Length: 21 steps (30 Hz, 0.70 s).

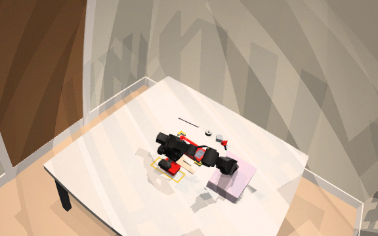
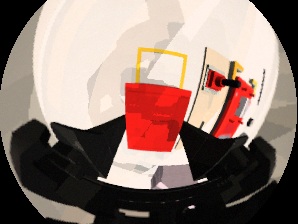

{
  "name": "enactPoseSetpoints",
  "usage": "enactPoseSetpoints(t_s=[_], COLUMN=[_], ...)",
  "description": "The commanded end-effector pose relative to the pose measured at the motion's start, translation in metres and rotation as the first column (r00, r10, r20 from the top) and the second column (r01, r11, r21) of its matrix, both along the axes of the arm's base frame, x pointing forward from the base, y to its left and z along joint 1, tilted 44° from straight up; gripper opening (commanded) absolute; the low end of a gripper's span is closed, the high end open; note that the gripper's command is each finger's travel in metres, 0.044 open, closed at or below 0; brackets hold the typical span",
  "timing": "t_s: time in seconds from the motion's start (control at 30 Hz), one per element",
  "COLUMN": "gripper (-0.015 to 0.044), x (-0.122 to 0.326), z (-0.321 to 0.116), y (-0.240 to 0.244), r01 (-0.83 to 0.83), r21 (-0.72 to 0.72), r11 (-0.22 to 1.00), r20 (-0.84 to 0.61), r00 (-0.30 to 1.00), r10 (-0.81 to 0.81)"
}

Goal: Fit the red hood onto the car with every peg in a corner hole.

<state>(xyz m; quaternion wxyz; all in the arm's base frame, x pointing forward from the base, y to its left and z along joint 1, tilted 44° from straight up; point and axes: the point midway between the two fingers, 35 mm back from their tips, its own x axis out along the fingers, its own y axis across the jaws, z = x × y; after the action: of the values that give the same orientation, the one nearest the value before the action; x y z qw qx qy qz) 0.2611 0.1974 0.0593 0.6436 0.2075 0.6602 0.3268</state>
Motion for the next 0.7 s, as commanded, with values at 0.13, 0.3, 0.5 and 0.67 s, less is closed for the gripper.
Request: enactPoseSetpoints(t_s=[0.13,0.3,0.5,0.67], gripper=[0.0,0.0,0.0,0.0], x=[0.003,0.005,0.006,0.007], z=[0.021,0.032,0.044,0.048], y=[-0.017,-0.028,-0.039,-0.043], r01=[-0.005,-0.005,-0.005,-0.005], r21=[0.005,0.005,0.004,0.004], r11=[1.0,1.0,1.0,1.0], r20=[0.012,0.012,0.012,0.012], r00=[1.0,1.0,1.0,1.0], r10=[0.005,0.005,0.005,0.005])
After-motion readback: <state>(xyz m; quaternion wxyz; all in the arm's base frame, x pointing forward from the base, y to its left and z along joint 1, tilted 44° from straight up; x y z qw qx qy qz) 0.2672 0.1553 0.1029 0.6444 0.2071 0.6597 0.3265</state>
